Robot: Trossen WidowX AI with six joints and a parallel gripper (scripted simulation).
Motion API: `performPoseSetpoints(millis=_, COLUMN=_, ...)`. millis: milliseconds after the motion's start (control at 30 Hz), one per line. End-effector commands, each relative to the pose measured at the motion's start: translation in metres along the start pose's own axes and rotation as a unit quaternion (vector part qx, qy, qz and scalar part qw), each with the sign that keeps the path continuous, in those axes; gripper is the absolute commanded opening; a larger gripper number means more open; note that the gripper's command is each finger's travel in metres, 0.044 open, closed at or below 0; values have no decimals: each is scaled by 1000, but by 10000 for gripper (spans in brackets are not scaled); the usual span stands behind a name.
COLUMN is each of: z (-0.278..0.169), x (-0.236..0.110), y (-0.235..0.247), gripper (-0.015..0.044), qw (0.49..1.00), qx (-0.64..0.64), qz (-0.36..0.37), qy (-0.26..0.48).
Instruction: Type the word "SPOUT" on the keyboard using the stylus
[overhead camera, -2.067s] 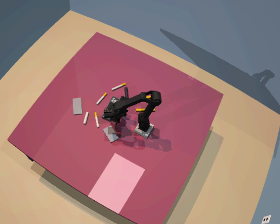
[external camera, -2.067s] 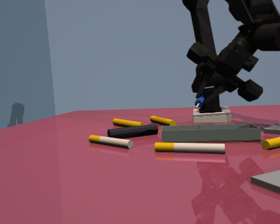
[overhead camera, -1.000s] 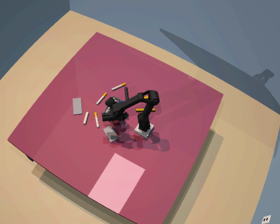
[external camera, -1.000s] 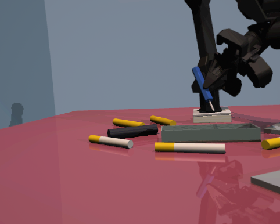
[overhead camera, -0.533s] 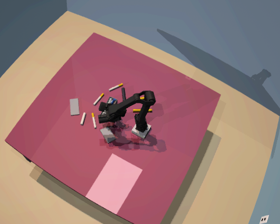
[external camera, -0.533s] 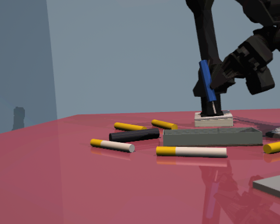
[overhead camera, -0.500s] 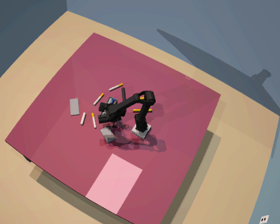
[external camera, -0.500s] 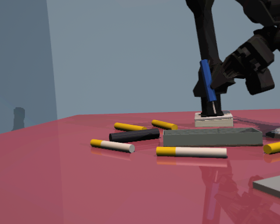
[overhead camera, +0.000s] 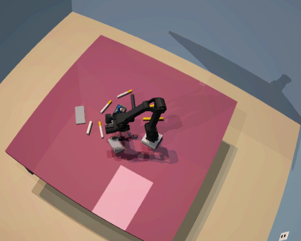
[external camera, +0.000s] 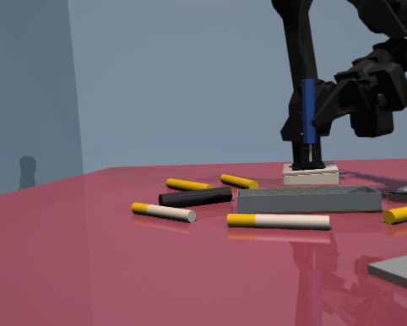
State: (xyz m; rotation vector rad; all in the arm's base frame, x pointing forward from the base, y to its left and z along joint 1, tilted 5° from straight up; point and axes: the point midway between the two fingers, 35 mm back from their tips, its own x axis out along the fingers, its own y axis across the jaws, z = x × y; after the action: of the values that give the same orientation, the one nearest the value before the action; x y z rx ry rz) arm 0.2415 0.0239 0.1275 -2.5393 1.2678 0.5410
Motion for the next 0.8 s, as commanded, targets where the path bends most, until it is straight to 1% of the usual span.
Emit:
performPoseSetpoints(millis=0, z=3, x=2, y=-1, gripper=0, qw=1000, qx=-7, qz=-1, qy=3)
performPoseSetpoints(millis=233, z=29, x=17, y=0, gripper=0, qw=1000, qx=-7, qz=-1, qy=4)
performPoseSetpoints(millis=433, z=29, x=17, y=0, gripper=0, qw=1000, qx=-7, qz=-1, qy=4)
performPoseSetpoints(millis=533, z=31, x=19, y=1, gripper=79, qw=1000, qx=-7, qz=-1, qy=4)
performPoseSetpoints(millis=767, z=32, x=19, y=1, gripper=81, qw=1000, qx=-7, qz=-1, qy=4)
